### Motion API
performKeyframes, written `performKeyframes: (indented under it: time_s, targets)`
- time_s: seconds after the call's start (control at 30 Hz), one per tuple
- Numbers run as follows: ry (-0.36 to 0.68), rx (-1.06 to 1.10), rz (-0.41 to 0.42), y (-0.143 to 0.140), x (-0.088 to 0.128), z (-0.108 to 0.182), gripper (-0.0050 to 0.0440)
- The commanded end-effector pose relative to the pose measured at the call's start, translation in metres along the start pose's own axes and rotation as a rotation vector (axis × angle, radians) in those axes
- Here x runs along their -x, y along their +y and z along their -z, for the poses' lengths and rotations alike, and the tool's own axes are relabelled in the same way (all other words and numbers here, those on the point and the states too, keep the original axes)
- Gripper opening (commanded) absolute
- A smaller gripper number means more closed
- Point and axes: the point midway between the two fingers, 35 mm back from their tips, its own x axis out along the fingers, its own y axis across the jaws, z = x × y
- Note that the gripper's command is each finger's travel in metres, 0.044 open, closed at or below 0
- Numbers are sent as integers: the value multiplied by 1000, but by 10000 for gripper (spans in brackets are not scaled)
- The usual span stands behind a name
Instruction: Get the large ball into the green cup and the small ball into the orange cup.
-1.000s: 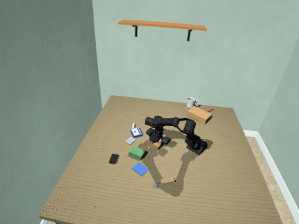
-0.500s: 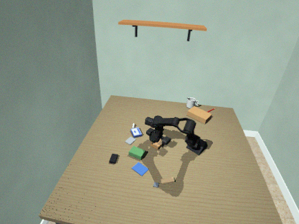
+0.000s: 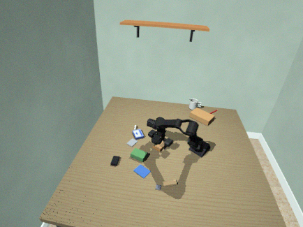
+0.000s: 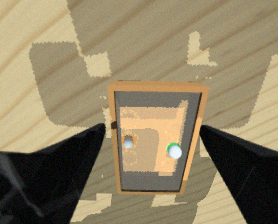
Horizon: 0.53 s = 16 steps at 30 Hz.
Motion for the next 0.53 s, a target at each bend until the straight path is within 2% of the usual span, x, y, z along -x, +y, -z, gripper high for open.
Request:
performKeyframes:
  time_s: [0.0, 0.13, 0.23, 0.37, 0.43, 0.5]
  targets:
    - [0, 0, 1, 0, 0, 0, 440]
    - [2, 0, 0, -1, 7, 0, 440]
    - [6, 0, 0, -5, 32, 1, 440]
    - [8, 19, 28, -9, 85, 1, 440]
    - [5, 1, 4, -2, 96, 0, 440]
    - [5, -2, -1, 0, 98, 0, 440]
